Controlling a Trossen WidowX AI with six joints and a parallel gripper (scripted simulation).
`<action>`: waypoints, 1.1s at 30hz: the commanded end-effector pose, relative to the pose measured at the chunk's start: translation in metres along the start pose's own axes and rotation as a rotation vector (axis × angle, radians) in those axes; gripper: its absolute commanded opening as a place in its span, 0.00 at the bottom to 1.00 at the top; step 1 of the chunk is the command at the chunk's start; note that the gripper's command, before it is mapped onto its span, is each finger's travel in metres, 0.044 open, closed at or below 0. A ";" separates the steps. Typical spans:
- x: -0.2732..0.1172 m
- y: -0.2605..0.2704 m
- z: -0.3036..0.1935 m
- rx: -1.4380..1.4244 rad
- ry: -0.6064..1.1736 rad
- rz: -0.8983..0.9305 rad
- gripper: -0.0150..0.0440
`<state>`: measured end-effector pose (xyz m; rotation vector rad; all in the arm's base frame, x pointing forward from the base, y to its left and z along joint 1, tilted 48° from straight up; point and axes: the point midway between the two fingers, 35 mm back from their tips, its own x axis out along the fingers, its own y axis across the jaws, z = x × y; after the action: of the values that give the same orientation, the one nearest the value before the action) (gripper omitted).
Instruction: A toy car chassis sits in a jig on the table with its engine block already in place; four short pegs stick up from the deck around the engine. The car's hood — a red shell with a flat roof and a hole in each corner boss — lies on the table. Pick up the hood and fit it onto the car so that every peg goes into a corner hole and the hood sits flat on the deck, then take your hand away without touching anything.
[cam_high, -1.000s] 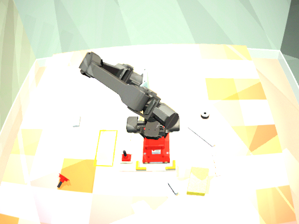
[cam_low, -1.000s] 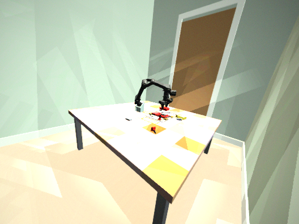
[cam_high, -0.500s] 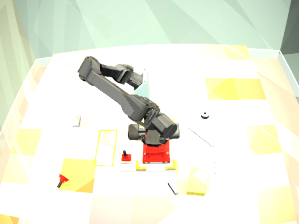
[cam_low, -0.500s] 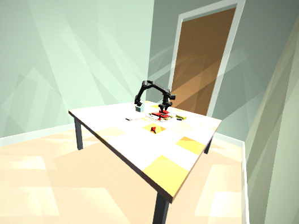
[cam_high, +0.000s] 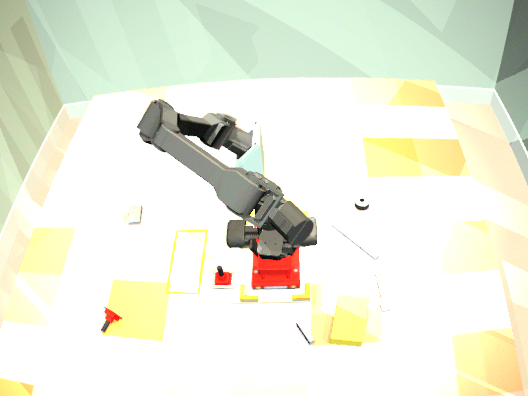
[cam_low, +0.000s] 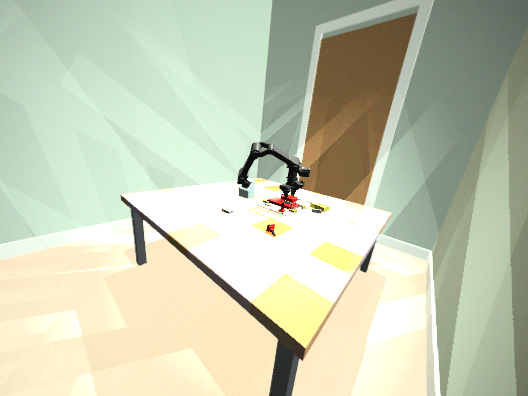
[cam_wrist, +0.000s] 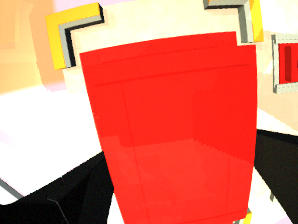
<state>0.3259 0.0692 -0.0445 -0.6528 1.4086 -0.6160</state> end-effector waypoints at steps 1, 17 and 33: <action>0.001 0.000 0.000 -0.004 -0.002 -0.004 0.25; 0.004 0.000 0.000 -0.004 -0.002 -0.004 0.25; 0.011 0.000 0.000 -0.004 -0.002 -0.004 0.25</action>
<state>0.3270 0.0630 -0.0504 -0.6517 1.4071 -0.6156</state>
